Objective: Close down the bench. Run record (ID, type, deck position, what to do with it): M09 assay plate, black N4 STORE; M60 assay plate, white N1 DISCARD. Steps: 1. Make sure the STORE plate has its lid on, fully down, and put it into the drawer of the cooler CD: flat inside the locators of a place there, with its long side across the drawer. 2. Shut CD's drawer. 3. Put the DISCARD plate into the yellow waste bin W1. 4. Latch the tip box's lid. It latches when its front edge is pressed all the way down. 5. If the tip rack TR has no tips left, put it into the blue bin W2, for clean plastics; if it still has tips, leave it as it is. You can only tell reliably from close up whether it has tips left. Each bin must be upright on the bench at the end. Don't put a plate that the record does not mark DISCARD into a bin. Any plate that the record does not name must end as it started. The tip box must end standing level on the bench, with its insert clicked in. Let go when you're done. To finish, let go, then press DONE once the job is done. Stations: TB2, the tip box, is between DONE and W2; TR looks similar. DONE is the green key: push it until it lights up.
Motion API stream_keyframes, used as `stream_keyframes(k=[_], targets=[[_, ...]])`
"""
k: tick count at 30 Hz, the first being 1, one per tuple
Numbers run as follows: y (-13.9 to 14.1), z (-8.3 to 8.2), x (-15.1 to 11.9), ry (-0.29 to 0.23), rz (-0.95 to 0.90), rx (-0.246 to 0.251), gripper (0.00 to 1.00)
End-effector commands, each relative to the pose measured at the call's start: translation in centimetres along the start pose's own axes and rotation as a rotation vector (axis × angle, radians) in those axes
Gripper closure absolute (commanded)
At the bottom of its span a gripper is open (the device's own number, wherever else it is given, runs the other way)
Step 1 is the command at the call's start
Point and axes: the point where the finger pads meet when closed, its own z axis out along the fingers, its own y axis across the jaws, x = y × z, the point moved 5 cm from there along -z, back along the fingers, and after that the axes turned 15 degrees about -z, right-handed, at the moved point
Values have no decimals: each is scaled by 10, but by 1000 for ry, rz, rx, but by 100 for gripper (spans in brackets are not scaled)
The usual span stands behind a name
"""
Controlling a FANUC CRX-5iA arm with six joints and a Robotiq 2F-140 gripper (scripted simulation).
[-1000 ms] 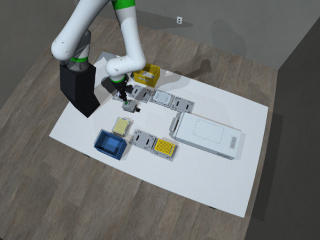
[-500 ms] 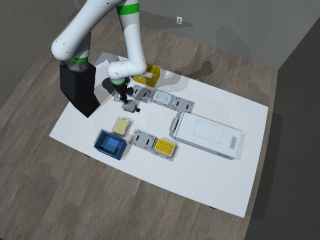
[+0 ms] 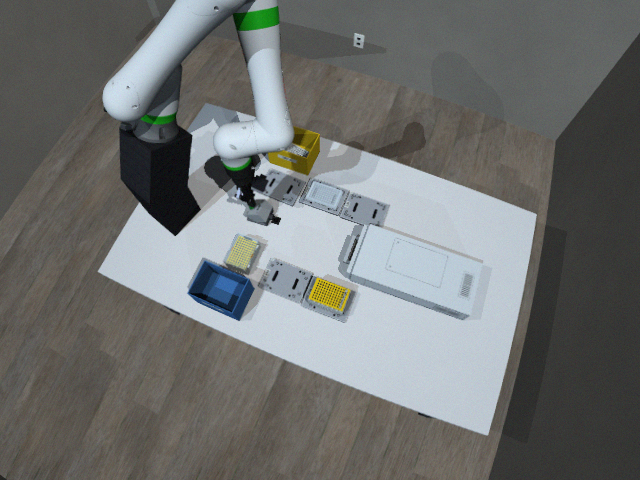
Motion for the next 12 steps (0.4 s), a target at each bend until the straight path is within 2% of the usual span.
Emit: stream_keyframes(k=[1,12], targets=[[0,0,0,1,0,0,90],[0,2,0,1,0,0,90]])
